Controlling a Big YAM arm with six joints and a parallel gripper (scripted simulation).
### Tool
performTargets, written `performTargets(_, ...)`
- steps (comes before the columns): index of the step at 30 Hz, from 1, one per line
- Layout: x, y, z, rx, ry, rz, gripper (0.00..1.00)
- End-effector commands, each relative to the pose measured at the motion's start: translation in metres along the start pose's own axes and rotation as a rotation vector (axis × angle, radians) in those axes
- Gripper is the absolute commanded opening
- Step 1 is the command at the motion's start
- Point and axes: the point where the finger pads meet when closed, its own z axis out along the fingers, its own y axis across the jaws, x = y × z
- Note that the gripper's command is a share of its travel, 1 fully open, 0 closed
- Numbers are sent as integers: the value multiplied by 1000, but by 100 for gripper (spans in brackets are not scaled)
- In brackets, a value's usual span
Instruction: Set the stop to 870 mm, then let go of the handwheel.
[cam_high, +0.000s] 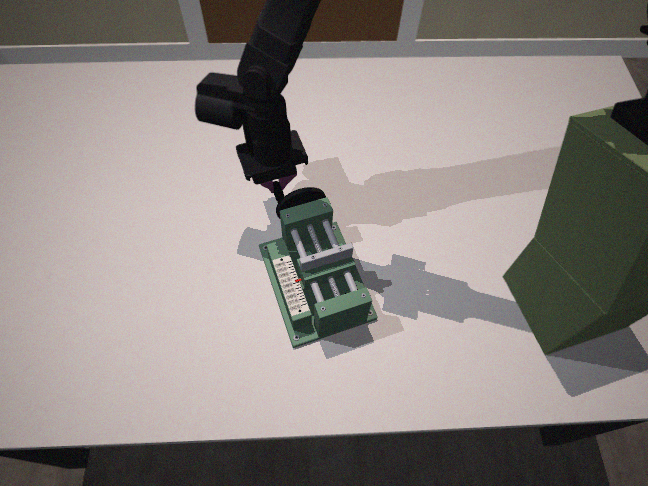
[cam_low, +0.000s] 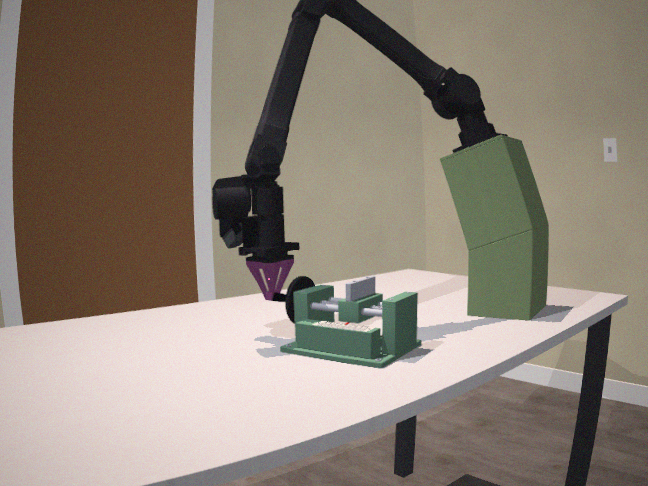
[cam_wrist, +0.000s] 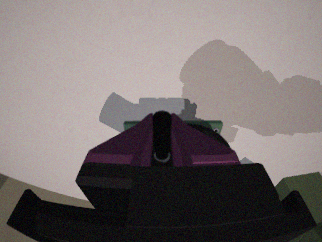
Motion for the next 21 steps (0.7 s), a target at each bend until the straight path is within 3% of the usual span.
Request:
performTargets(1,-9,20,12,-41,-17,-2,6)
performTargets(21,-9,14,31,-38,-16,0,6)
